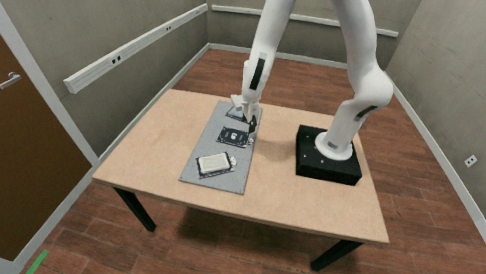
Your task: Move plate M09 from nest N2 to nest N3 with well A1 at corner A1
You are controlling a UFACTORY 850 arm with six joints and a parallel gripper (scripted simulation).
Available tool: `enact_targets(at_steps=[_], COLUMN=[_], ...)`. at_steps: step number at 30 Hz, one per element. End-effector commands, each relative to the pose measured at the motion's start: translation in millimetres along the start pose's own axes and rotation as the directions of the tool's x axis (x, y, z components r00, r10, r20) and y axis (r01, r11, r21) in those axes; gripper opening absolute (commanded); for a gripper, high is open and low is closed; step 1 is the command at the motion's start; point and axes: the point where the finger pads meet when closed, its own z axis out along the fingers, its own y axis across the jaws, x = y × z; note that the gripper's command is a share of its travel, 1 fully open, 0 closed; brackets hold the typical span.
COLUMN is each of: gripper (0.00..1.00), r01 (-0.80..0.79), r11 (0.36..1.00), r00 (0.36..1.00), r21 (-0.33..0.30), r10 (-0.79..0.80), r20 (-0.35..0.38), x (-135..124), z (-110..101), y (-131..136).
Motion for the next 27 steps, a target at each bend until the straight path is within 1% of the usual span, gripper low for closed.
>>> enact_targets(at_steps=[1,12,14,18,27], gripper=[1.00,1.00,1.00,1.00,1.00], r01=[0.000,0.000,0.000,0.000,0.000], r11=[1.000,1.000,1.000,1.000,1.000], r00=[1.000,1.000,1.000,1.000,1.000], r21=[-0.003,-0.003,-0.003,-0.003,-0.003], r10=[0.000,0.000,0.000,0.000,0.000], r20=[0.000,0.000,0.000,0.000,0.000], x=[14.3,52.4,52.4,64.9,64.9], z=[-0.3,-0.2,-0.2,-0.2,-0.2], y=[-13.5,-53.2,-53.2,-66.3,-66.3])
